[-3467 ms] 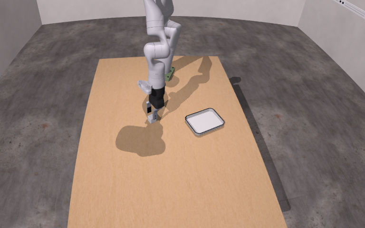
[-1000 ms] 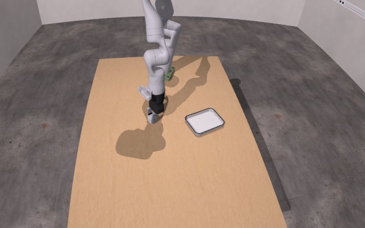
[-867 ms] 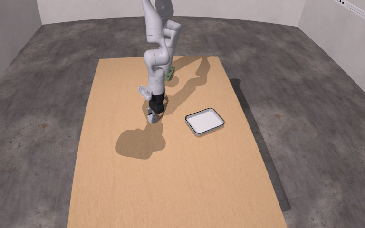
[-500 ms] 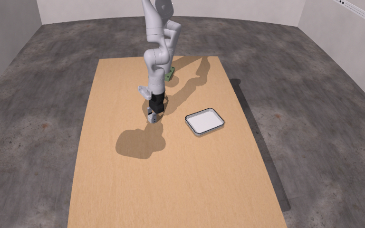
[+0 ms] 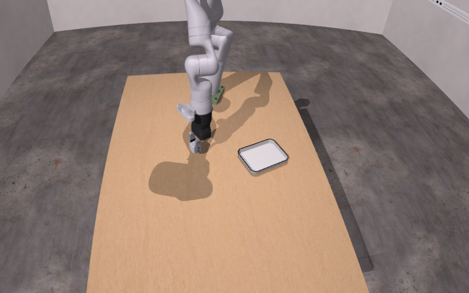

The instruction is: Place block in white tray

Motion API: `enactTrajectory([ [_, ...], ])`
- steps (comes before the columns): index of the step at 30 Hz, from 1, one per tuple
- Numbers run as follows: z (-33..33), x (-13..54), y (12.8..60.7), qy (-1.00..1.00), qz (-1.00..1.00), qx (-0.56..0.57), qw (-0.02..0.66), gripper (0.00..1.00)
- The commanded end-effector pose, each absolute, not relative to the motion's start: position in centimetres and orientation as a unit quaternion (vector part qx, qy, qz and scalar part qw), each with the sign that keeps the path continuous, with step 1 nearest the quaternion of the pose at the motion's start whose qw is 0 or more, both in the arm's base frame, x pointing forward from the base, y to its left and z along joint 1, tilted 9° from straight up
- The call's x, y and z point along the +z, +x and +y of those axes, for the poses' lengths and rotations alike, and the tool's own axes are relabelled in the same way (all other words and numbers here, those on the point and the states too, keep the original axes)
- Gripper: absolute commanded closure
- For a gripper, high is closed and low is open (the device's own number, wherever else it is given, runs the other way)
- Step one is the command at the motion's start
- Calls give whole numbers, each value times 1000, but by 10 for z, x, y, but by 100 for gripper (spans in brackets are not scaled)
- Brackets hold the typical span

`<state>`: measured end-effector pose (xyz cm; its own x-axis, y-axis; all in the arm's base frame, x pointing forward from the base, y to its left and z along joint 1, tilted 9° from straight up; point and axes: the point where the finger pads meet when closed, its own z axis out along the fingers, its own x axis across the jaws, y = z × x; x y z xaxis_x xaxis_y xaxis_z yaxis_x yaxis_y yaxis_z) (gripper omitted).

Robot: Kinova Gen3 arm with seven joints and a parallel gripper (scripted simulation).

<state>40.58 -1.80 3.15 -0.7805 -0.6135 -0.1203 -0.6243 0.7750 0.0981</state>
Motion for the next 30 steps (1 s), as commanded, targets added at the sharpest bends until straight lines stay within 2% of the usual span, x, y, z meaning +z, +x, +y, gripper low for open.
enactTrajectory([
  [1,-20,42,406,-329,941,66,41,100],
  [30,-22,59,405,-329,941,66,41,100],
])
